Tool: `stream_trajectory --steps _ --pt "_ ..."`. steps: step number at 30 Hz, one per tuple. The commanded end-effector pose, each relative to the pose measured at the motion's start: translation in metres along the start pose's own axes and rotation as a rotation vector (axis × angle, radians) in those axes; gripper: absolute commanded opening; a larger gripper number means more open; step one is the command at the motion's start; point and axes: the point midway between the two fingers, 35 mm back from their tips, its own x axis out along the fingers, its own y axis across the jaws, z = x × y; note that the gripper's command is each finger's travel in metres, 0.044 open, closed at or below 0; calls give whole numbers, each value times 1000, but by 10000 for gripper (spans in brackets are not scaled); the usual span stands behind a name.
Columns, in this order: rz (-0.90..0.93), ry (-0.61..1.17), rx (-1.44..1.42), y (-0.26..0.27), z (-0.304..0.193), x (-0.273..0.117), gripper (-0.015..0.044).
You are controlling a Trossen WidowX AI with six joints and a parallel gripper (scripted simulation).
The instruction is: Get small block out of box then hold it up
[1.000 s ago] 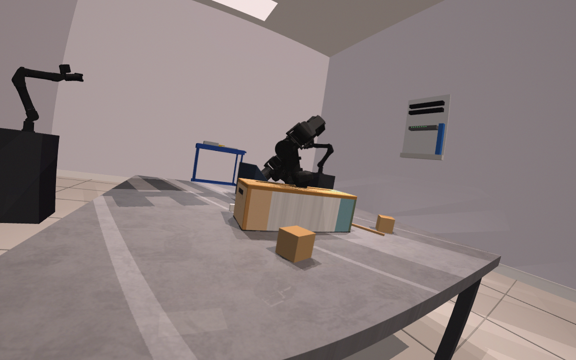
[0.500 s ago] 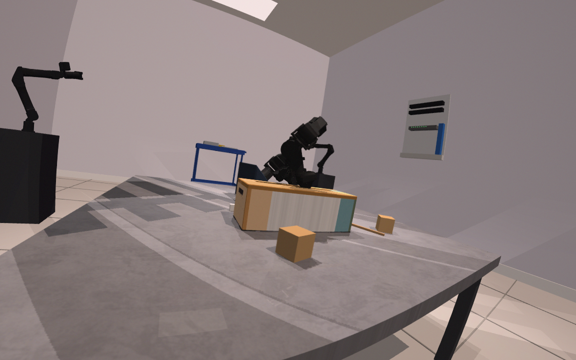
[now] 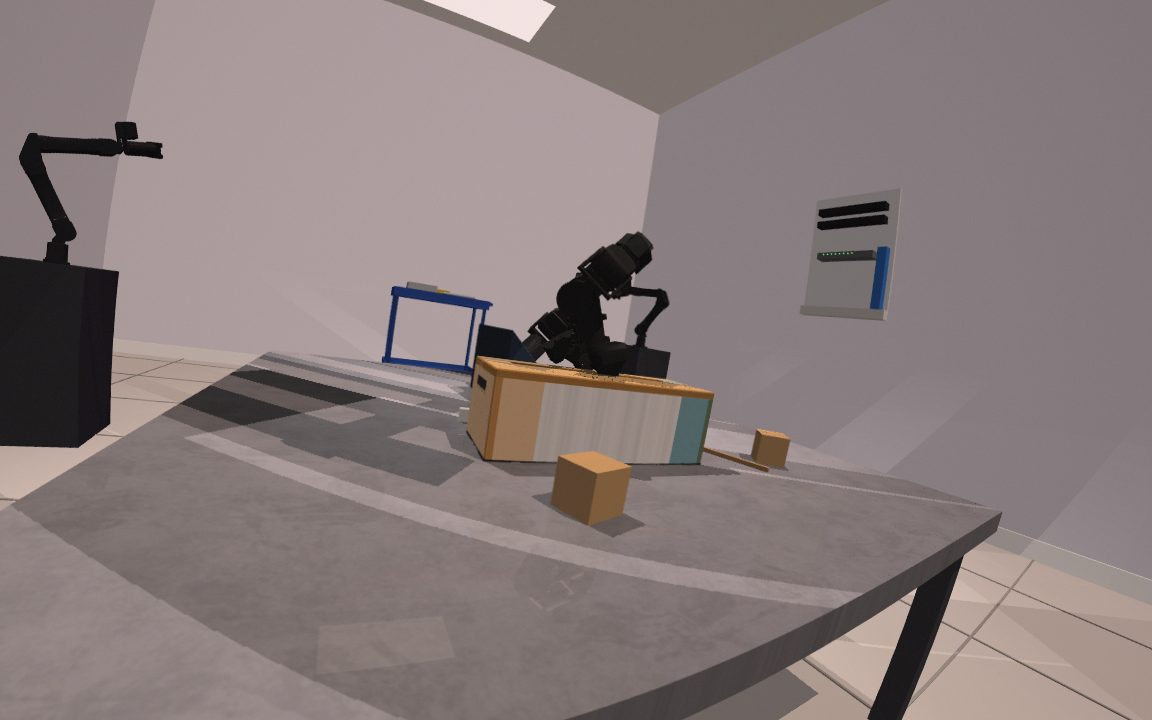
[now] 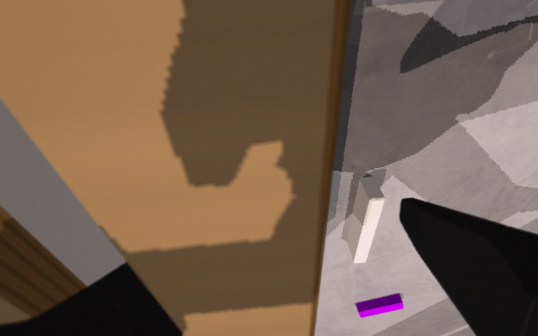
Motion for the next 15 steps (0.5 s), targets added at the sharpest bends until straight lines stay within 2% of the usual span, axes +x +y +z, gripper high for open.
stream_trajectory --steps 1,15 --pt "-1 -3 -4 0 -3 0 400" --pt "-1 -3 -4 0 -16 5 400"
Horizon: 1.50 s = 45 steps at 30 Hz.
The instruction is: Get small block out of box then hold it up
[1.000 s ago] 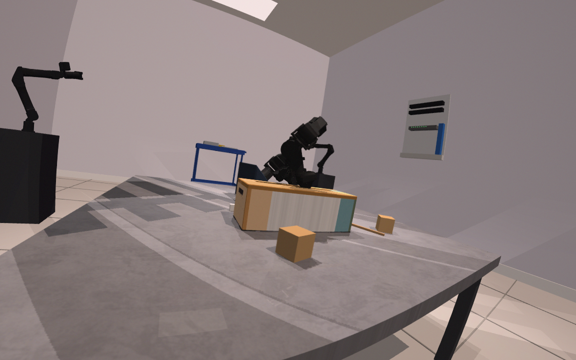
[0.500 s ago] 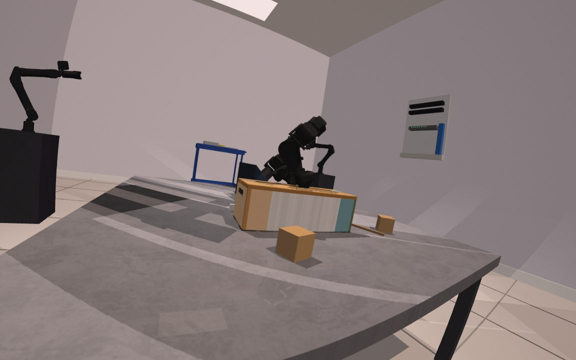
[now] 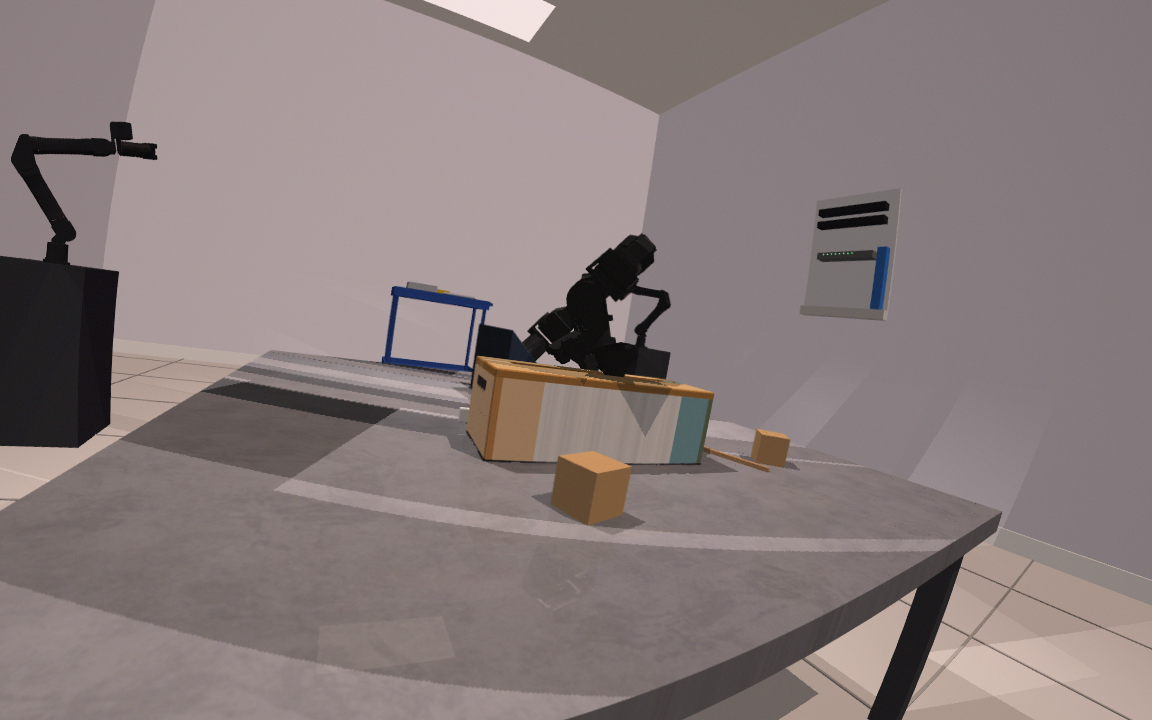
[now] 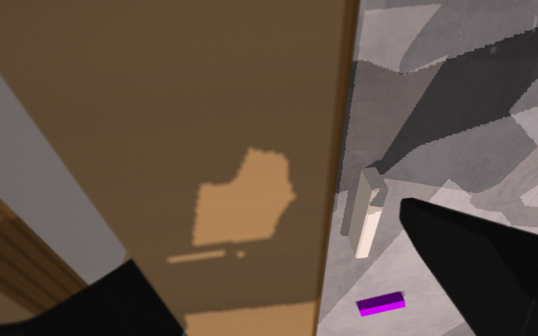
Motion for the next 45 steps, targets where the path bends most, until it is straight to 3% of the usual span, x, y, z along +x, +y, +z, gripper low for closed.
stream_trajectory --steps 1,45 --pt "3 4 -1 0 -7 2 400" --pt "3 6 -1 0 -48 16 400"
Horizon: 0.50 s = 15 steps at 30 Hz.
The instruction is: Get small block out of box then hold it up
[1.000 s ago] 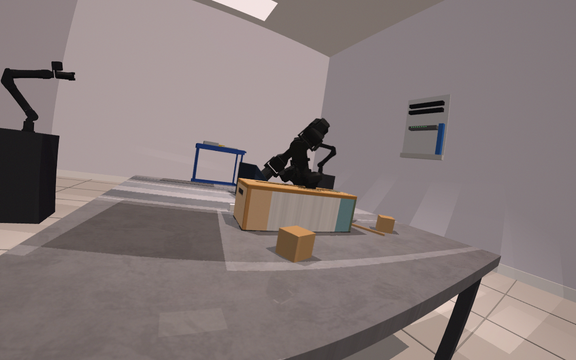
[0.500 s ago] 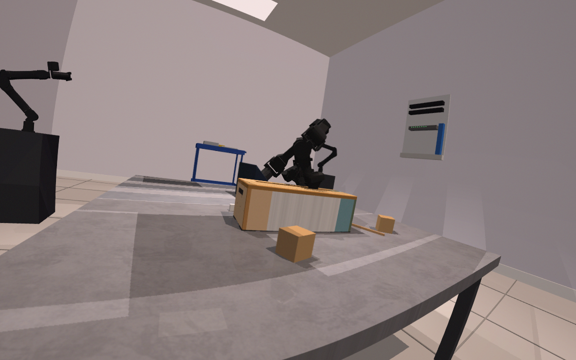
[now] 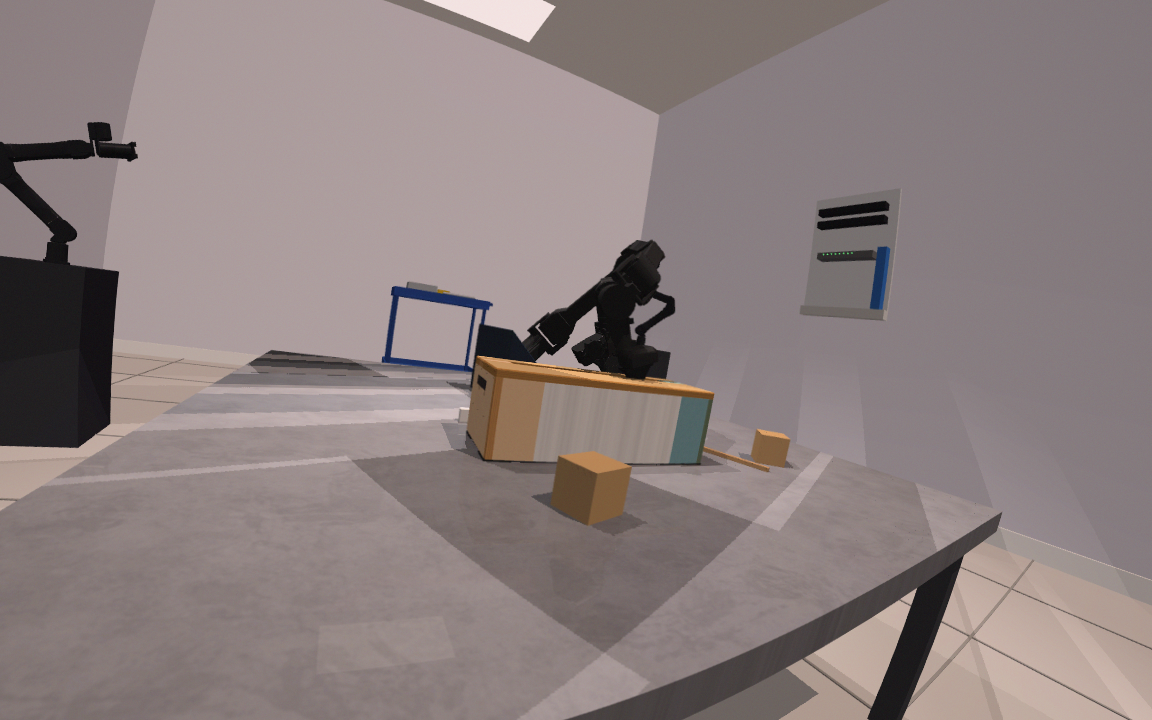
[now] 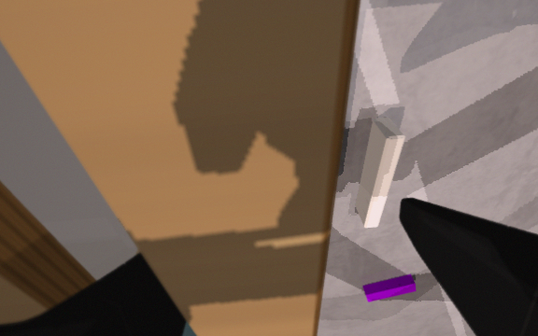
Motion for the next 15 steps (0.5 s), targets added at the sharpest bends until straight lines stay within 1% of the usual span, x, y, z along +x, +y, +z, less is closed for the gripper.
stream_trajectory --steps 1,15 --pt "-2 5 -2 -1 -7 3 400" --pt "-2 5 -2 -1 -20 8 400"
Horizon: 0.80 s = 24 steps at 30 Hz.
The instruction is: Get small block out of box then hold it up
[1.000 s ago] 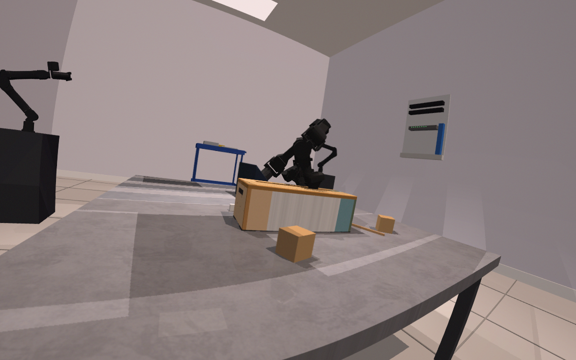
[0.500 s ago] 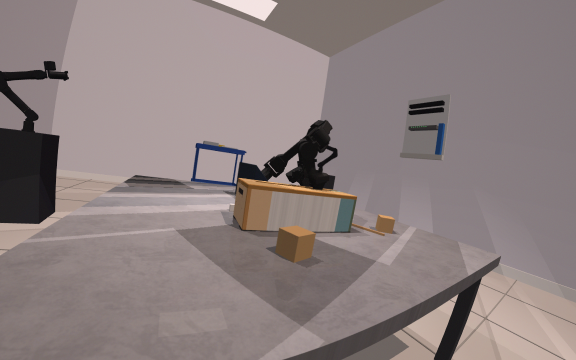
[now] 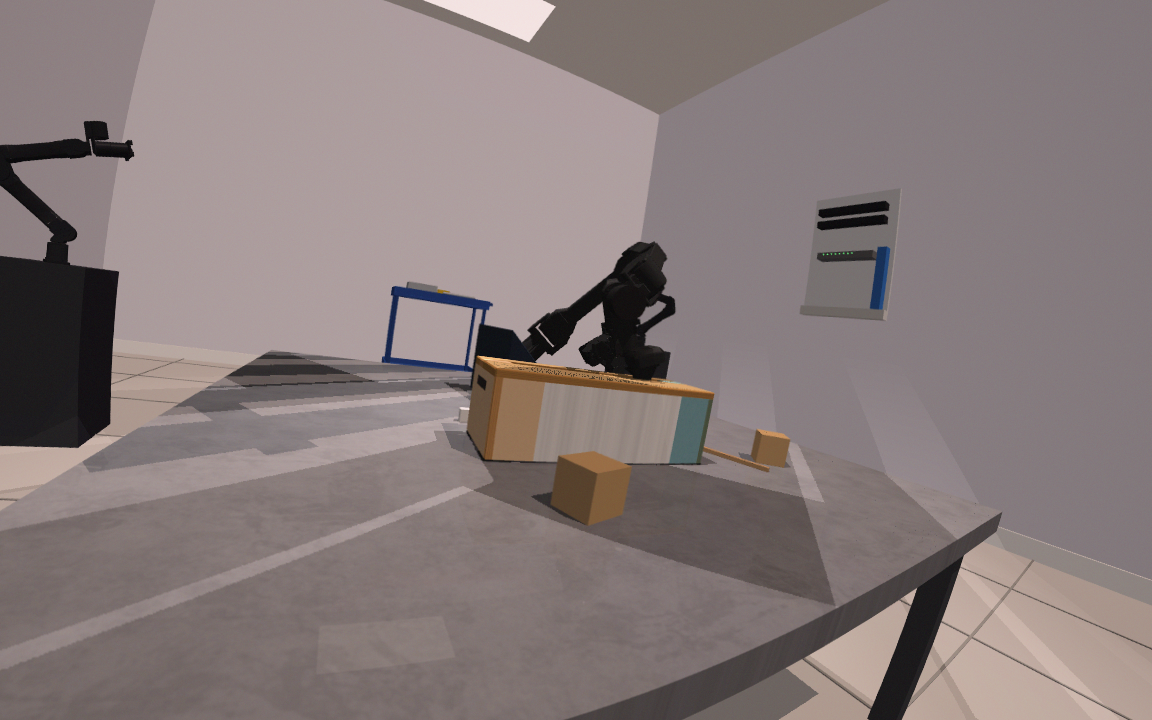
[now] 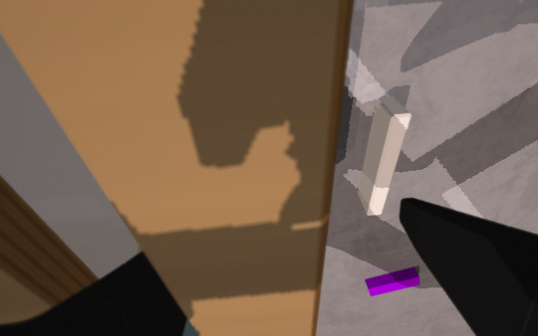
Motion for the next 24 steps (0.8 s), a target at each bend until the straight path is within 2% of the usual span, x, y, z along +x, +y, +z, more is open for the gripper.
stream_trajectory --steps 1,15,22,24 --pt "-4 5 -4 -1 -7 4 400" --pt "-4 5 -4 0 -14 4 400" --pt "-7 -2 -3 0 -31 -51 400" --pt "-7 -2 -4 -1 -32 -54 400"
